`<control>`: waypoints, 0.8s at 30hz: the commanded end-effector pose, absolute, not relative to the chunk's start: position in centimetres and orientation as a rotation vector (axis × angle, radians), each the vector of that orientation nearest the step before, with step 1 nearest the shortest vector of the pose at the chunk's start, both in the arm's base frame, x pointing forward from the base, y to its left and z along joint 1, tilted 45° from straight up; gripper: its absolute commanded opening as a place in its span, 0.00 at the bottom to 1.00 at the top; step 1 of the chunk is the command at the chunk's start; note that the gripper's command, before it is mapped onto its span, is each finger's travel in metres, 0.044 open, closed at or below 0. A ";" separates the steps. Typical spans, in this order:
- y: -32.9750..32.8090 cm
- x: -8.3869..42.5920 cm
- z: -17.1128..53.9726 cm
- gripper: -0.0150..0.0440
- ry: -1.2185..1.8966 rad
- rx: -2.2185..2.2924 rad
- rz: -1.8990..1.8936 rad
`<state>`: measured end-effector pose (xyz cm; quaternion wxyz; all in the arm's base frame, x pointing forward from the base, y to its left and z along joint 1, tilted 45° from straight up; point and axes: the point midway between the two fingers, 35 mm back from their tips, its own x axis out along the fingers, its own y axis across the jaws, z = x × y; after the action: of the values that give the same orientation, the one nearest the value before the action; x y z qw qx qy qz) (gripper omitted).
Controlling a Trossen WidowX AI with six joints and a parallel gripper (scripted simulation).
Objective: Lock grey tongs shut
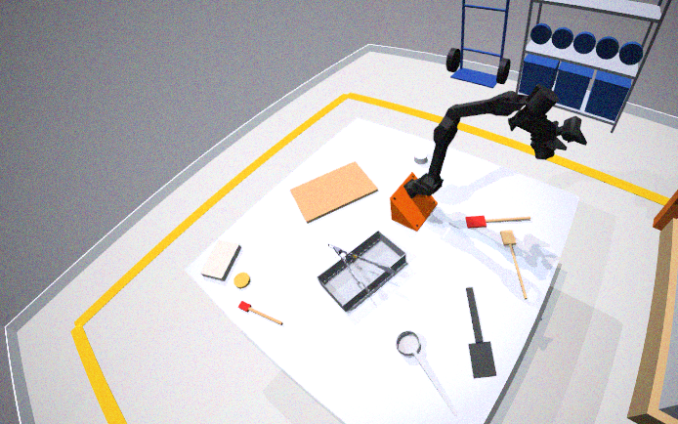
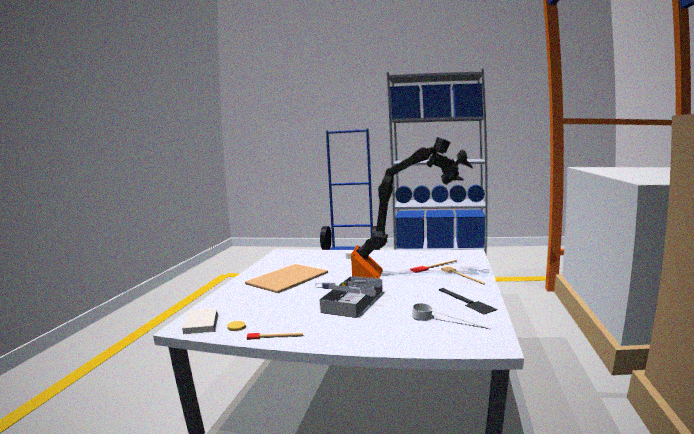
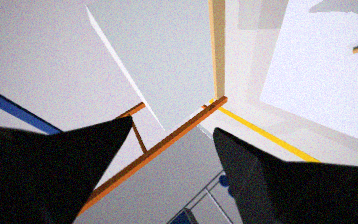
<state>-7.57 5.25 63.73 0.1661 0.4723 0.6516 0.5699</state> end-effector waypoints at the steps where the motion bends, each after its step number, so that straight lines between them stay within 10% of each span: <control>1: 5.2 -7.6 63.7 0.98 1.855 1.345 1.623; 24: 22.0 1.7 57.1 1.00 1.538 1.405 1.061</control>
<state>-0.61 19.77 58.63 0.3550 0.5452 0.6137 0.4474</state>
